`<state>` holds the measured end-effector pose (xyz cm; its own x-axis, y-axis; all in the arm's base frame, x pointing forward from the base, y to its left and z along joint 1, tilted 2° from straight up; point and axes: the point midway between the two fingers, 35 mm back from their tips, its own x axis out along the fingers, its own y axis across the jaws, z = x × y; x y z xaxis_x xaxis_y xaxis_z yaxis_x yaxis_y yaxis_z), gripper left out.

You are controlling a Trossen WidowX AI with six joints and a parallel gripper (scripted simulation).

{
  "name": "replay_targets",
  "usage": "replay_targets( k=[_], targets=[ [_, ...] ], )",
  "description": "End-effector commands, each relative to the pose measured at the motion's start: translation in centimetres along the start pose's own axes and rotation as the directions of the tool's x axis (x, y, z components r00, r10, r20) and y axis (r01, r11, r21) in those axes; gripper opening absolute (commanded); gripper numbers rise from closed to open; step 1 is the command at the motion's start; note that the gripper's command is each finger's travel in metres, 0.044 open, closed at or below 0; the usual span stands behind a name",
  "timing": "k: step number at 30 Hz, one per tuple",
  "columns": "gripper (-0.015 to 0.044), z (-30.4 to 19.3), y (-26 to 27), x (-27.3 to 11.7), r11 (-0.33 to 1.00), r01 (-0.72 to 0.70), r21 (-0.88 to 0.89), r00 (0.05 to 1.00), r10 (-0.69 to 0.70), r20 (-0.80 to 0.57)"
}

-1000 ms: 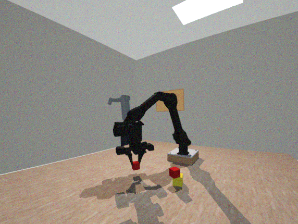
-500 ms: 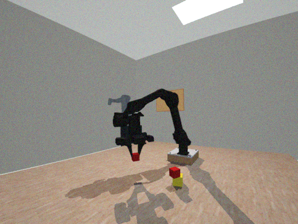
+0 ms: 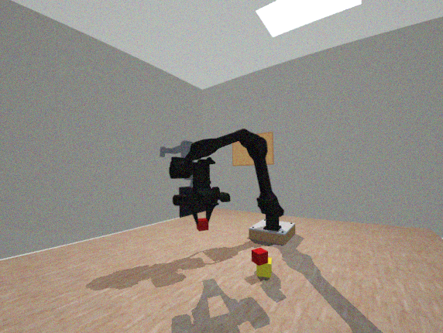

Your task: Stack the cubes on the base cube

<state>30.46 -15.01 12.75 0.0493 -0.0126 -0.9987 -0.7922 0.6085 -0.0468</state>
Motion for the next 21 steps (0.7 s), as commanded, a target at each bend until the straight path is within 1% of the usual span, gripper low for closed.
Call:
replay_targets(
  k=[1, 21],
  targets=[
    [0.0105, 1.0, 0.4, -0.3, 0.999, 0.002, 0.04, 1.0, -0.003, 0.007],
    [0.0105, 6.1, 3.5, -0.2, 0.948, -0.011, 0.318, 1.0, 0.007, 0.015]
  ],
)
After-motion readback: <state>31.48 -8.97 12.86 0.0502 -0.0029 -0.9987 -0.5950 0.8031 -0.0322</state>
